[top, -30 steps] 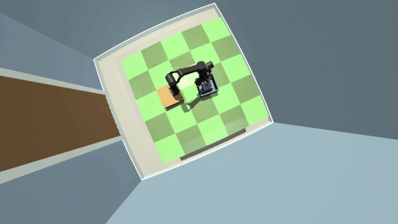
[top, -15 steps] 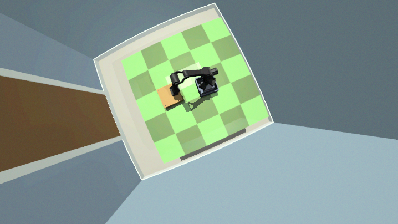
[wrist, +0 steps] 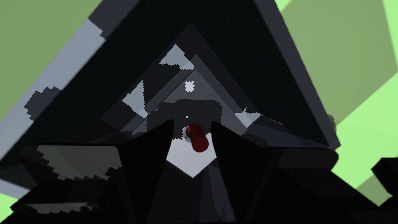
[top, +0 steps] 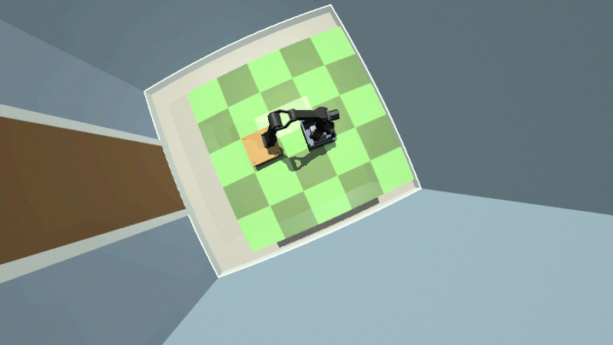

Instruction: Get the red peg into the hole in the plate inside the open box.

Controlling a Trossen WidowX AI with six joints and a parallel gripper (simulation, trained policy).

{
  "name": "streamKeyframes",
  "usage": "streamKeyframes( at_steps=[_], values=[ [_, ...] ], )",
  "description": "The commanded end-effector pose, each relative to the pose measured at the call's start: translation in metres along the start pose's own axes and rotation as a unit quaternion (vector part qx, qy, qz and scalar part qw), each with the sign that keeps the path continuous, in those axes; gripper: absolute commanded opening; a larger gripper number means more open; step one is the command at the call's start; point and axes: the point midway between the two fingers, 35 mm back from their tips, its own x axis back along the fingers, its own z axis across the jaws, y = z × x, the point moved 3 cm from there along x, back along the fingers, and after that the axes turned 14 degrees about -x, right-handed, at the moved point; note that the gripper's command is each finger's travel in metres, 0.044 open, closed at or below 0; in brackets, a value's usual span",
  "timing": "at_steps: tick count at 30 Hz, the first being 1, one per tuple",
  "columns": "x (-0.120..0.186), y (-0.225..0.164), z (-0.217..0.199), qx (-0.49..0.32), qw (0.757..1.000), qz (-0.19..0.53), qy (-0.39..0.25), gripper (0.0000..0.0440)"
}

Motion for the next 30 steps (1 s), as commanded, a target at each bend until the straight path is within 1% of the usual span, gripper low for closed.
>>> streamKeyframes(
  at_steps=[1,8,9,24,30],
  values=[
    [0.002,0.006,0.006,0.006,1.0,0.007,0.004,0.0249],
    [0.013,0.019,0.025,0.009,0.999,0.025,0.023,0.0433],
    [0.014,0.02,0.028,0.009,0.999,0.028,0.027,0.044],
    [0.048,0.034,0.079,0.033,0.993,0.048,0.101,0.044],
    [0.049,0.034,0.08,0.033,0.993,0.047,0.103,0.044]
  ],
)
